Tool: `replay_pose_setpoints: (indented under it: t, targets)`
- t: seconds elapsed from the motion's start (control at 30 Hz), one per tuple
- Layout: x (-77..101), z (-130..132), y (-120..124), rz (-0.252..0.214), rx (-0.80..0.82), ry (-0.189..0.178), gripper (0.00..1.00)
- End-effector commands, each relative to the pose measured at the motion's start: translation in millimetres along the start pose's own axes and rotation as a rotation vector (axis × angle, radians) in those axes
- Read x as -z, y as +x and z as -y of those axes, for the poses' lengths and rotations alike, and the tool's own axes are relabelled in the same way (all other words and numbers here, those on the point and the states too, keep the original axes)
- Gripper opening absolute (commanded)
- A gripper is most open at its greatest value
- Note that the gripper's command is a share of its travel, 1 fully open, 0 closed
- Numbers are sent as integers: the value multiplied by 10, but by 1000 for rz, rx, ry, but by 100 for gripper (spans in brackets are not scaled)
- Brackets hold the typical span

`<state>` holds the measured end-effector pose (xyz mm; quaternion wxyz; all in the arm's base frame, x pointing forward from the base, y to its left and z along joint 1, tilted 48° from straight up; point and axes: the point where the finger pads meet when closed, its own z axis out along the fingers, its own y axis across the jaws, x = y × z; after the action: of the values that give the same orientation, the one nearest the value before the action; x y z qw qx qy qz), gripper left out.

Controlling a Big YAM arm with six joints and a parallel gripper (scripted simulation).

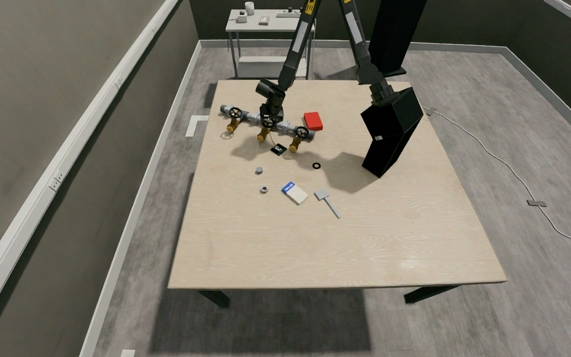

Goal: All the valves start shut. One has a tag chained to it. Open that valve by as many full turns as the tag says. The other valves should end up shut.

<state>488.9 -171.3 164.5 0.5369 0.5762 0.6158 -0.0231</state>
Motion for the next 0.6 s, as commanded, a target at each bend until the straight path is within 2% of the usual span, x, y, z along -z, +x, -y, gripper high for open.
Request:
replay_pose_setpoints:
  t: [0.0,0.2,0.43,0.5,0.57]
  targets:
    - [-1,-18,-57,18,75,-1,0]
    - [-1,-19,-57,18,240,0,0]
    - [-1,-33,-66,23,545,-2,0]
    - [-1,-33,-66,23,545,-2,0]
    - [-1,-37,-67,23,652,-2,0]
